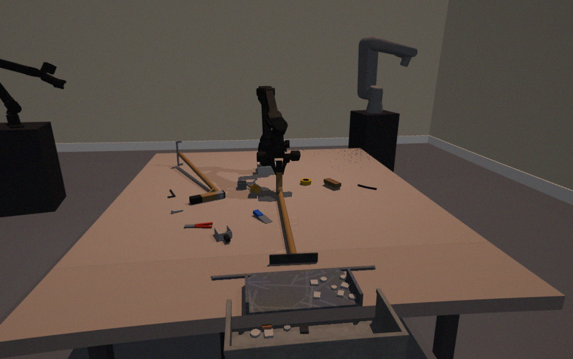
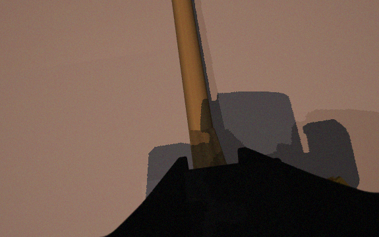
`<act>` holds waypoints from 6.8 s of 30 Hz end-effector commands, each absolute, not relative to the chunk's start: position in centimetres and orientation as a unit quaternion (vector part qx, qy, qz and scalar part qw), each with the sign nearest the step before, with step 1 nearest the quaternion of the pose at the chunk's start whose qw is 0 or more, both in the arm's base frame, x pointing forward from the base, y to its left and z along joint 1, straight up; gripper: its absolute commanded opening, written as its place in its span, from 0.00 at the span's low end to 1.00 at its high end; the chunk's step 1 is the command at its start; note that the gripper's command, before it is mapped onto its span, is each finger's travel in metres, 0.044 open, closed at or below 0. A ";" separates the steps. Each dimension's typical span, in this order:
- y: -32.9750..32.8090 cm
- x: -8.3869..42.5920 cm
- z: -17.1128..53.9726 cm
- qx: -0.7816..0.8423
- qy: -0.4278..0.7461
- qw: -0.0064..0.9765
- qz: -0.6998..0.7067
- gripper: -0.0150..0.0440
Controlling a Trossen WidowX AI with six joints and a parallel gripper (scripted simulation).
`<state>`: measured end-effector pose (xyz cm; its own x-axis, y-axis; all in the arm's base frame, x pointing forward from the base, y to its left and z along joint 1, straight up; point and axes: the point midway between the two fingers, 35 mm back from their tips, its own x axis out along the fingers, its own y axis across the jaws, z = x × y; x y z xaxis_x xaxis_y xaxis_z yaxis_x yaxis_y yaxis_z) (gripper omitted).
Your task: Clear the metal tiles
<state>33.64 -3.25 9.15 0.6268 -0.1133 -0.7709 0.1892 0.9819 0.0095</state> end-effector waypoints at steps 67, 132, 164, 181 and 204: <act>-1.7 40.6 9.9 0.039 0.418 0.905 -0.070 0.25; -2.6 48.9 10.8 0.038 0.415 0.907 -0.070 0.25; -3.7 53.0 11.0 0.038 0.413 0.907 -0.070 0.25; -4.1 53.9 10.4 0.038 0.421 0.904 -0.071 0.25; -4.1 53.6 10.6 0.038 0.418 0.905 -0.071 0.25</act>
